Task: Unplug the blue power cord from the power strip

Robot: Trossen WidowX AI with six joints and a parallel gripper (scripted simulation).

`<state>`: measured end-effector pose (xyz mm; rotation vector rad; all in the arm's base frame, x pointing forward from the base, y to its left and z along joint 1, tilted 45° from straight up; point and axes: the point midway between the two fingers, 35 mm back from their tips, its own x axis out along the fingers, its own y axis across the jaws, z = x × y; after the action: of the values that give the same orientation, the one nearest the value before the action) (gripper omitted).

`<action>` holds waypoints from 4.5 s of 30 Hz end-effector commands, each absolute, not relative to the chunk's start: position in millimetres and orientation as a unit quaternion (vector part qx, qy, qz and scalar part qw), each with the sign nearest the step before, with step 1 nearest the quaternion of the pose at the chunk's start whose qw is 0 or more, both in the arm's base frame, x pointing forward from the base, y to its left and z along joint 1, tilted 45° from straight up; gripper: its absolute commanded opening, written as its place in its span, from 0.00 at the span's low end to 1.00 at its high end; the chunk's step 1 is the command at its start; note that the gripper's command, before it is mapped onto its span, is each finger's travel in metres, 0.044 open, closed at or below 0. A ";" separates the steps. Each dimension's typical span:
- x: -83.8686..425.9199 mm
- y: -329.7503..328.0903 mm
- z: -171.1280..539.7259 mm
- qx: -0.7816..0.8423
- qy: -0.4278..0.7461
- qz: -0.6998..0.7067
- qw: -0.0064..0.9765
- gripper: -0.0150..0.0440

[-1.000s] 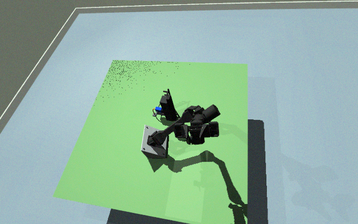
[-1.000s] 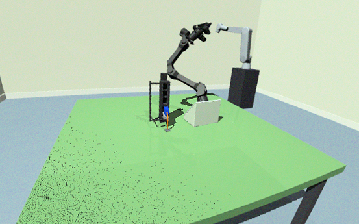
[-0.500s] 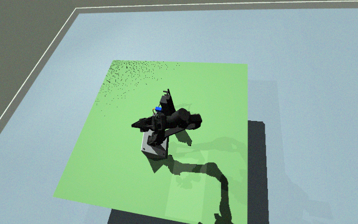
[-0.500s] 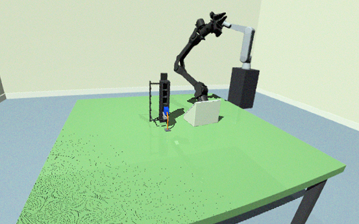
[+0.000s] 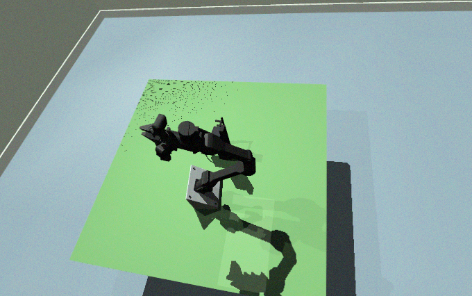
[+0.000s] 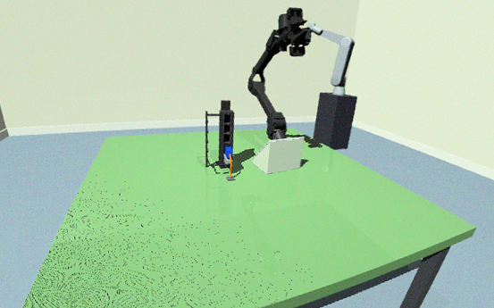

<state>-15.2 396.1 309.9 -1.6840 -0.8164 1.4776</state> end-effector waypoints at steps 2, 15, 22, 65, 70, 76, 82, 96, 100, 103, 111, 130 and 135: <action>54.5 395.5 247.2 -0.711 -0.167 0.560 0.390 0.53; 209.1 305.0 119.4 -0.755 0.214 0.449 0.427 0.53; 260.0 213.8 64.4 -0.728 0.413 0.354 0.417 0.53; 267.4 46.8 30.2 -0.638 0.656 0.204 0.349 0.53; 265.0 41.0 35.3 -0.638 0.656 0.204 0.348 0.53; 263.8 38.2 37.8 -0.638 0.656 0.204 0.348 0.53; 263.9 36.6 36.1 -0.638 0.656 0.204 0.348 0.53; 265.7 32.0 30.4 -0.636 0.656 0.203 0.352 0.44; 265.7 32.0 30.4 -0.636 0.656 0.203 0.352 0.32; 265.7 32.0 30.4 -0.636 0.656 0.203 0.352 0.29; 266.9 34.8 28.2 -0.636 0.656 0.203 0.352 0.25; 274.7 57.6 9.9 -0.636 0.655 0.204 0.352 0.25; 276.1 64.4 5.5 -0.636 0.655 0.205 0.352 0.25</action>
<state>267.4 32.5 22.9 -1.6973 1.7679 0.4738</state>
